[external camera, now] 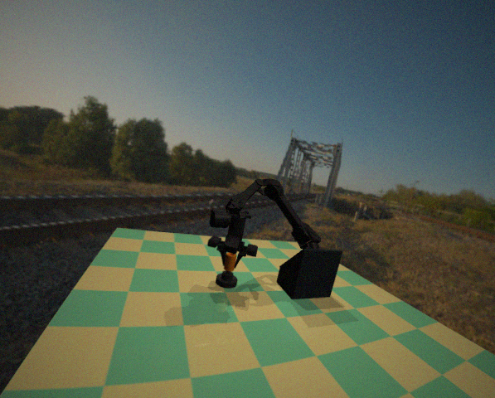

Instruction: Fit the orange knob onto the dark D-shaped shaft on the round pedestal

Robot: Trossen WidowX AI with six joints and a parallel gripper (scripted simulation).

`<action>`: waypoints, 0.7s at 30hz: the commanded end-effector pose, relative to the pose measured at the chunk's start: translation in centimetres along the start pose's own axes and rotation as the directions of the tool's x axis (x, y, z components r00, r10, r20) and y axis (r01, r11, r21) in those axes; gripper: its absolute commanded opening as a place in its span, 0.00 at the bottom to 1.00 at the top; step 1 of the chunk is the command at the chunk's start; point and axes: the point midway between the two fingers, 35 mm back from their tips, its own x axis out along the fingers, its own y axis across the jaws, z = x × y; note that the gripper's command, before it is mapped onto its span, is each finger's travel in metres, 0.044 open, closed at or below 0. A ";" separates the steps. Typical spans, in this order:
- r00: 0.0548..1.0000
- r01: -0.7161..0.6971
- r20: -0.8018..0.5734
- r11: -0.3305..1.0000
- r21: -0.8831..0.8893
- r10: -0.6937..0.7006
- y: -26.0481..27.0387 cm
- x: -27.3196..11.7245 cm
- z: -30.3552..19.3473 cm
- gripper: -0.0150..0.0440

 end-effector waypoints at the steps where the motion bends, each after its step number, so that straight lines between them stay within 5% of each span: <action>1: 1.000 -0.001 0.000 1.000 -0.002 0.001 0.0 -0.3 0.0 0.25; 21: 1.000 -0.001 0.000 0.978 -0.209 0.001 -0.2 -0.2 0.1 0.25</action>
